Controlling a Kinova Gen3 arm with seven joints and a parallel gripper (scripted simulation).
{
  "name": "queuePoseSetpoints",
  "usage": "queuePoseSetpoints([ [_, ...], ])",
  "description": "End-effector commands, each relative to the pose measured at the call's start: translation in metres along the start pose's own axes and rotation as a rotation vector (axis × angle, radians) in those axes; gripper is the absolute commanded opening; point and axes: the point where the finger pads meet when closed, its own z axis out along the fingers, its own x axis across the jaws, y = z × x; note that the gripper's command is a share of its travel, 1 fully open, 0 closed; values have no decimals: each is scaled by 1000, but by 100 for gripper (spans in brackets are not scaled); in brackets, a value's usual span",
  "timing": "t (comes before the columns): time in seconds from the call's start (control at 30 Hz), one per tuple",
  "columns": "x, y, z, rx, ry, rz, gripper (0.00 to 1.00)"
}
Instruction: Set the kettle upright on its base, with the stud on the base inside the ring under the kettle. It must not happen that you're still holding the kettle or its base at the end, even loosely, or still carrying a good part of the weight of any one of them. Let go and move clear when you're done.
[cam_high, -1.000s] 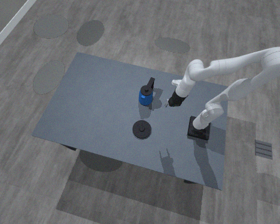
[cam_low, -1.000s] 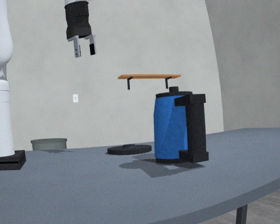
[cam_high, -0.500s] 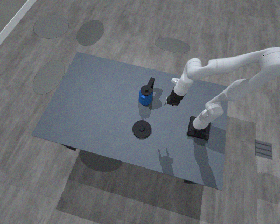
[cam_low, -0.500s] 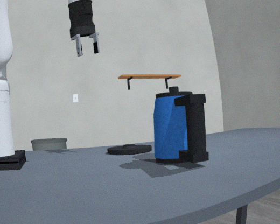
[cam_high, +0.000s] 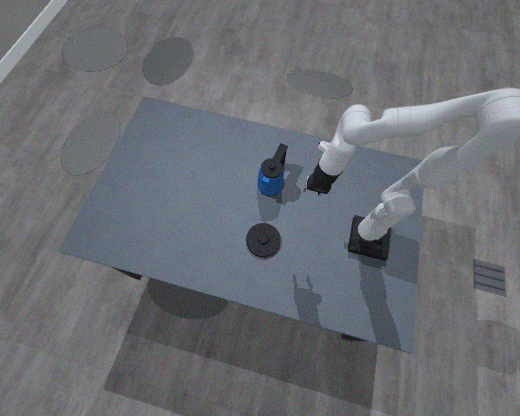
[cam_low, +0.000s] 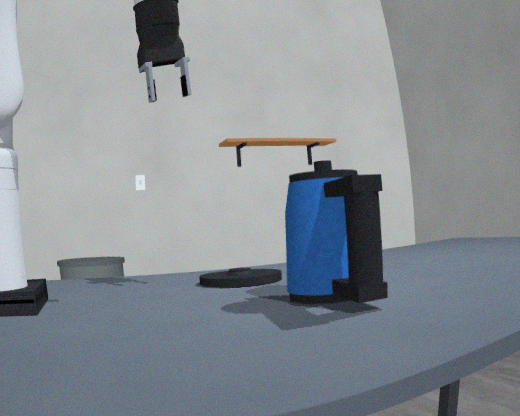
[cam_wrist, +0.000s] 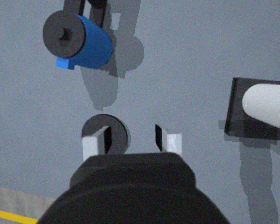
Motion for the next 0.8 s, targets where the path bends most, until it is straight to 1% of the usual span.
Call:
queuePoseSetpoints([
  [0.0,-2,-2,0,4,2,31,100],
  [0.77,-13,-15,-3,20,5,306,100],
])
